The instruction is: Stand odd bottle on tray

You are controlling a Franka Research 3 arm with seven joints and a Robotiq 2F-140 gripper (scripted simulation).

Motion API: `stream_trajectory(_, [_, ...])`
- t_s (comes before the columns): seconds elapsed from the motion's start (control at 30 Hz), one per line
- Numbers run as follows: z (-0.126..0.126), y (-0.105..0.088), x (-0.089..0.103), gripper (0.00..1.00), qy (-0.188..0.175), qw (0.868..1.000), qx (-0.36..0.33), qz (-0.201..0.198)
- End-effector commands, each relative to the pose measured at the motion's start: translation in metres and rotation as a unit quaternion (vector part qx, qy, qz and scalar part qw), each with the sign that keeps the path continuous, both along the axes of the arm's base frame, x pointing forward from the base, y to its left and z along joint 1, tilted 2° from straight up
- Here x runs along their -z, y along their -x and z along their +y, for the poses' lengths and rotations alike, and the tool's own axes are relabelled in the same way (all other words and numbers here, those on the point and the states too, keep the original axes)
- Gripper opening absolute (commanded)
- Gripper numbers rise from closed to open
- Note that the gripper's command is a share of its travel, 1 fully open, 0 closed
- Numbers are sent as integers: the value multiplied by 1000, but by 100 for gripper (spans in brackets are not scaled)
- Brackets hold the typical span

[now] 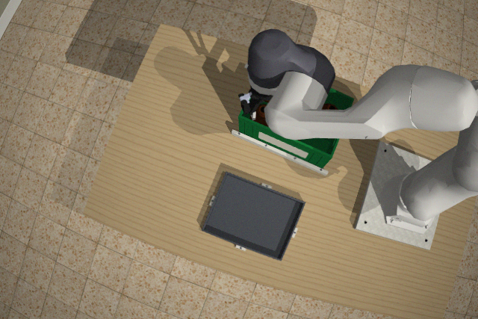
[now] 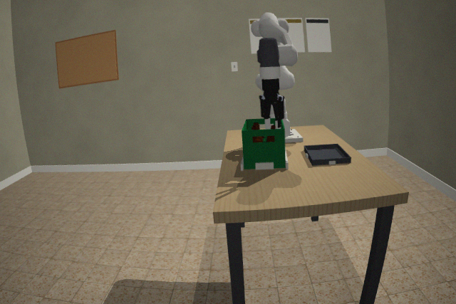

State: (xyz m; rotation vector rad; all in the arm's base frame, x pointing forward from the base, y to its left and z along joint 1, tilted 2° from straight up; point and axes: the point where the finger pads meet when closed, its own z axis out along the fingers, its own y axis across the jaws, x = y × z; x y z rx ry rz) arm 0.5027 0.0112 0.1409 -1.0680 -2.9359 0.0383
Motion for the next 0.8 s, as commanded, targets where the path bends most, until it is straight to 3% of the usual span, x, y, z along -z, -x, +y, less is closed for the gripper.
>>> stream_trajectory(0.0, [1, 1, 2, 44, 1, 1000, 0, 1])
stream_trajectory(0.47, [1, 1, 2, 44, 1, 1000, 0, 1])
stream_trajectory(0.5, [1, 1, 2, 10, 1, 1000, 0, 1])
stream_trajectory(0.77, [1, 1, 2, 10, 1, 1000, 0, 1])
